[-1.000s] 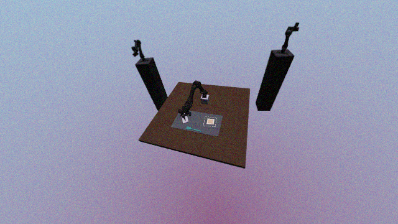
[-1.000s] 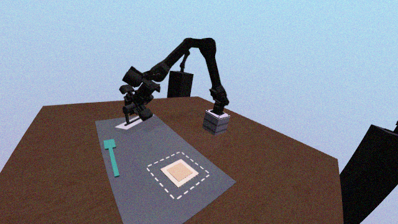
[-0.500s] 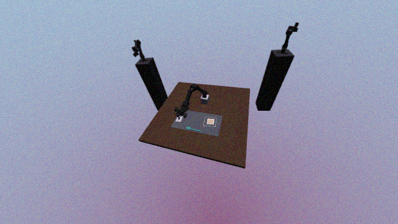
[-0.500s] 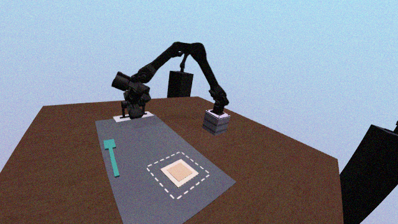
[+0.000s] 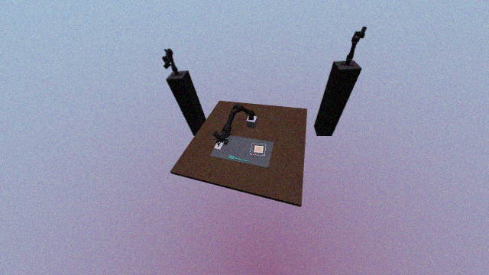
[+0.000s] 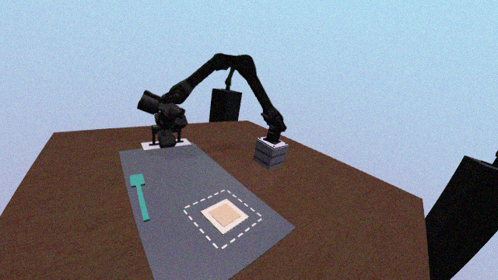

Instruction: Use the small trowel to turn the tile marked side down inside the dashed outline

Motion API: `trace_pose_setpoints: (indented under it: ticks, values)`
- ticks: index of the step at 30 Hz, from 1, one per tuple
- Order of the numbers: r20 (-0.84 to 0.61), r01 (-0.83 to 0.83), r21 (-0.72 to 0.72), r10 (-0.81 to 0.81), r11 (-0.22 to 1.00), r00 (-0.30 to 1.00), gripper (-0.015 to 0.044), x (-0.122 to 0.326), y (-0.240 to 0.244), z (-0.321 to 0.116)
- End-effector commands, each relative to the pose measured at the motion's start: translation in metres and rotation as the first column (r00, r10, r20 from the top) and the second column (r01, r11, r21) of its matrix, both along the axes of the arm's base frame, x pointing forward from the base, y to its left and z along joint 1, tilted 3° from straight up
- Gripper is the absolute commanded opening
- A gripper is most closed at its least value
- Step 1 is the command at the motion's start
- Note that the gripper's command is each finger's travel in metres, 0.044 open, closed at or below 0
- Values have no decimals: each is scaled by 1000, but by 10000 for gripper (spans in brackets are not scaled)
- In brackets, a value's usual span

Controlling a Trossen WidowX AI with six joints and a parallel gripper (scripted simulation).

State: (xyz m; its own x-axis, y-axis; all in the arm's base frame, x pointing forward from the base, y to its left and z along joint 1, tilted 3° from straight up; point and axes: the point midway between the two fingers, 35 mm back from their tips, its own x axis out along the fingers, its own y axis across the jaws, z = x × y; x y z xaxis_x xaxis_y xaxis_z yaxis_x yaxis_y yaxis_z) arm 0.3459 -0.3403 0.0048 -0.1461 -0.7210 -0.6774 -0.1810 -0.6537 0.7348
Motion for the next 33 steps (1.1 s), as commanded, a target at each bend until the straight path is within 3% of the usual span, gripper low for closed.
trace_pose_setpoints:
  ticks: [1,21,33]
  values:
    - [4,7,-13,-7,1000,1000,0,1,-2,-2]
    - [4,7,-13,-7,1000,1000,0,2,-1,-31]
    - [4,7,-13,-7,1000,1000,300,2,-1,-31]
